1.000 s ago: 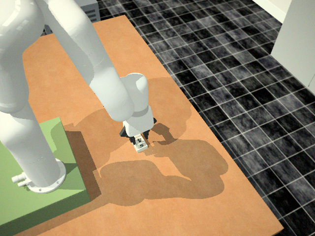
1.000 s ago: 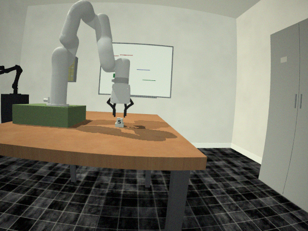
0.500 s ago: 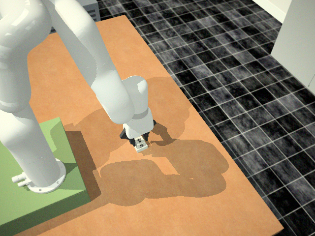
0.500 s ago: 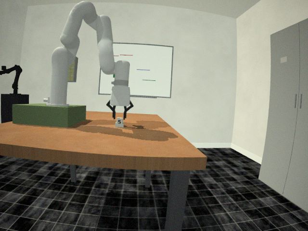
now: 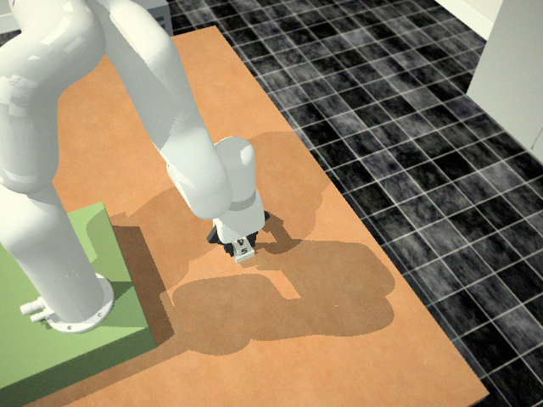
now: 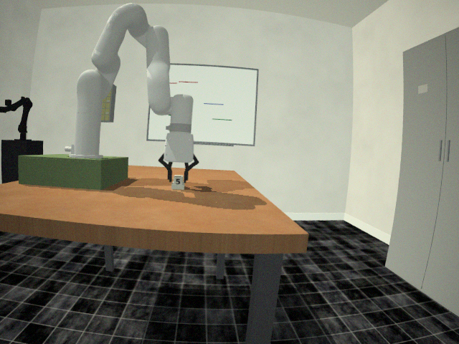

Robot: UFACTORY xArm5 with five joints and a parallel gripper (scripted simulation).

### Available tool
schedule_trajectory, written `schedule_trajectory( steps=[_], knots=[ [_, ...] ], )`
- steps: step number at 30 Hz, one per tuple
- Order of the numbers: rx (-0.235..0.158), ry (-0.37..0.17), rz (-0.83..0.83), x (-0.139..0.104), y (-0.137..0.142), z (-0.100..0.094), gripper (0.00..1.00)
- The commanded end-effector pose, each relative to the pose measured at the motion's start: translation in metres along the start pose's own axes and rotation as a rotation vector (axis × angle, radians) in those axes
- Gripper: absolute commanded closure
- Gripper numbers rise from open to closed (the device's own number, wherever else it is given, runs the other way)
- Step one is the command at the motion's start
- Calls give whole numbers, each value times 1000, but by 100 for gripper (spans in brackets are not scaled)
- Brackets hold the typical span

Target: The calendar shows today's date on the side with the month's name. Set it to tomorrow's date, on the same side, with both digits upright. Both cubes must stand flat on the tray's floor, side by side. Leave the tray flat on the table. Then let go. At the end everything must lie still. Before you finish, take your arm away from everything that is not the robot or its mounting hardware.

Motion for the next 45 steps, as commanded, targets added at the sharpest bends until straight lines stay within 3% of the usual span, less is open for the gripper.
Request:
schedule_trajectory(
  steps=[1,35,36,45],
  knots=[
    [-3,0,0,0,1,0,51],
    [-3,0,0,0,1,0,51],
    [-3,0,0,0,1,0,71],
    [-3,0,0,0,1,0,71]
  ],
)
Point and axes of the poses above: the point where the finger pads meet when closed, its own z axis out along the fingers, its own y axis across the jaws, x = y × z, the point moved 2 cm from there along -z, back along the fingers, and after that the axes turned 10 degrees about -z, right-handed, at the moved point
